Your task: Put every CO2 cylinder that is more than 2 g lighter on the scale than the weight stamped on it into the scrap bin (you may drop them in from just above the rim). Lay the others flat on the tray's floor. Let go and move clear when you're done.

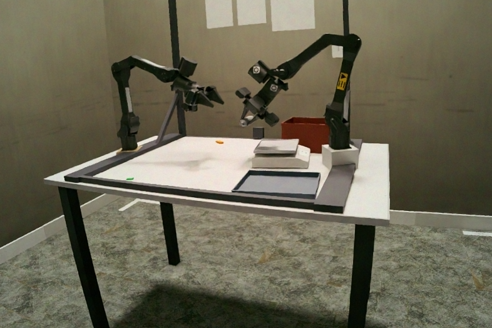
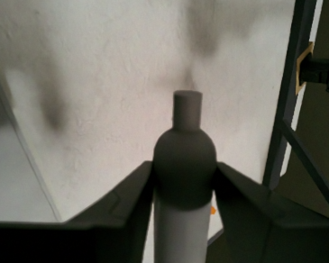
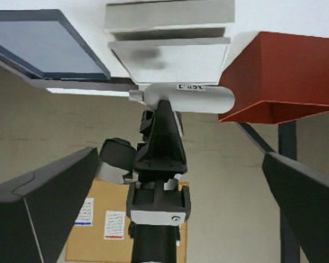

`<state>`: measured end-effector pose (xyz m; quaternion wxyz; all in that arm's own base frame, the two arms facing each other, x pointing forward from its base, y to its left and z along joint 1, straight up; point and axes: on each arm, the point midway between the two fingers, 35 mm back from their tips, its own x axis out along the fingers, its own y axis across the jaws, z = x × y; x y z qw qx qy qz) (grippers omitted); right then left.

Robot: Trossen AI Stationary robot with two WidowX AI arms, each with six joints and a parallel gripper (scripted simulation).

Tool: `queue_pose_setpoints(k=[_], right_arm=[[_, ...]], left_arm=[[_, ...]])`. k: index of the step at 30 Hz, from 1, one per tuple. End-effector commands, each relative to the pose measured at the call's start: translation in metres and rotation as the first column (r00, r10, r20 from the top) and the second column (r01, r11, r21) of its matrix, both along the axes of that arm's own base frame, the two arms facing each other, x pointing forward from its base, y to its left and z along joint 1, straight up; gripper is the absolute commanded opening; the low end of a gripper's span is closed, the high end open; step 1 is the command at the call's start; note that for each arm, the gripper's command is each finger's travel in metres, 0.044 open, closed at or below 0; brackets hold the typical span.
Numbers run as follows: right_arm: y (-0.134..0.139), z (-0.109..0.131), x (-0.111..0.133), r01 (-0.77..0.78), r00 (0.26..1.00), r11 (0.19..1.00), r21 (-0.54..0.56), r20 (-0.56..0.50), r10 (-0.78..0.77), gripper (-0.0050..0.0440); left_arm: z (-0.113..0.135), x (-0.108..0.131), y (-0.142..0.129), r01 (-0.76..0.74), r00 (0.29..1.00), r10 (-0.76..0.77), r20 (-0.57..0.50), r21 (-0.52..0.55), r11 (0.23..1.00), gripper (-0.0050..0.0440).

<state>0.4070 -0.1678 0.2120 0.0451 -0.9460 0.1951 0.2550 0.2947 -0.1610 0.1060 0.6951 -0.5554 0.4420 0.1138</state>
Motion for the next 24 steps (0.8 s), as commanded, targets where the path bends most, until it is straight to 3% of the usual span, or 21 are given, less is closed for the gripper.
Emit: queue_pose_setpoints(k=[1, 24], right_arm=[[-0.001, 0.013, 0.0, 0.003, 1.0, 1.0, -0.01, 0.028, -0.003, 0.044], [-0.001, 0.013, 0.0, 0.003, 1.0, 1.0, -0.01, 0.028, -0.003, 0.044]], left_arm=[[0.012, 0.004, -0.002, 0.0, 0.993, 0.008, 0.119, -0.072, 0.997, -0.005], [-0.005, 0.009, -0.004, 0.032, 0.936, 0.04, 0.35, -0.199, 0.98, -0.005]])
